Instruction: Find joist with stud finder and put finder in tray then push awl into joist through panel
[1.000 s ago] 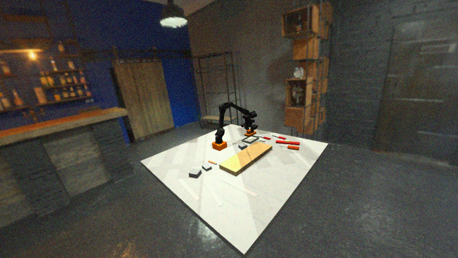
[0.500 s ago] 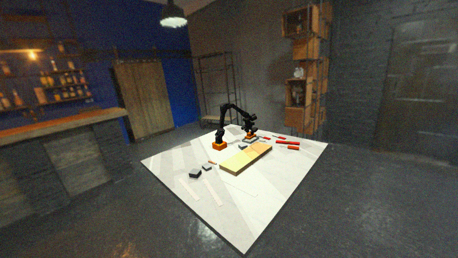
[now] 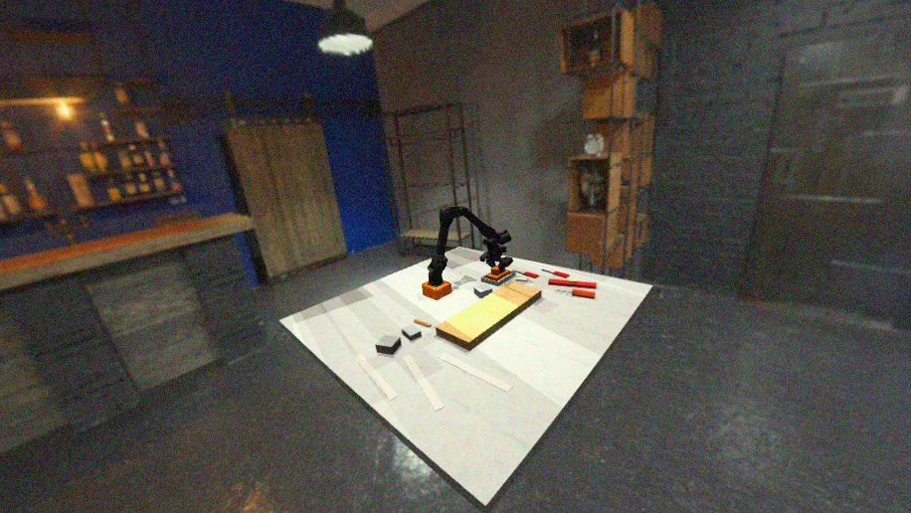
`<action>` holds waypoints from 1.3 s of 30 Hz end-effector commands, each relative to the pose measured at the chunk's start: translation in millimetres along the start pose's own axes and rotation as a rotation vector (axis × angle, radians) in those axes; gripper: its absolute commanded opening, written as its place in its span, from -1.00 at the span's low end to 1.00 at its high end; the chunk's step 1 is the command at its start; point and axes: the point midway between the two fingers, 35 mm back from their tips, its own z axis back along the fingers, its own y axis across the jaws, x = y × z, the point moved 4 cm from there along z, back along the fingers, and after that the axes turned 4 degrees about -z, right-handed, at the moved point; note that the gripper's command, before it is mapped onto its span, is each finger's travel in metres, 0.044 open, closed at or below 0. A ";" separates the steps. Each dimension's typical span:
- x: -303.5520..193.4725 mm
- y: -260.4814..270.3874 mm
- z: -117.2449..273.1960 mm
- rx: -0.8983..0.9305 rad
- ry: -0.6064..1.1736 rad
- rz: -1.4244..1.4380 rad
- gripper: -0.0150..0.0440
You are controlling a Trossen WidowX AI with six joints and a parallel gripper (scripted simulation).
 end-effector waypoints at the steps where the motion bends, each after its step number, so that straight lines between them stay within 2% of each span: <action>1: -2.6 -0.1 -8.2 0.002 0.003 0.005 -0.49; 8: -2.9 -0.1 -9.2 0.002 0.003 0.005 -0.49; 20: -2.8 0.1 -7.5 0.001 0.004 0.000 0.58; 25: 11.5 -0.8 27.5 0.001 0.003 0.000 1.00; 28: 22.4 0.8 71.9 0.002 0.003 0.000 1.00; 30: 24.2 1.7 84.6 0.002 0.003 0.000 1.00; 32: 24.2 1.7 84.6 0.002 0.003 0.000 1.00; 33: 22.3 -3.5 66.9 -0.001 -0.006 -0.001 1.00; 34: 18.1 -11.1 66.9 -0.009 0.000 -0.016 1.00; 39: -31.1 -79.0 69.9 -0.073 0.052 -0.166 1.00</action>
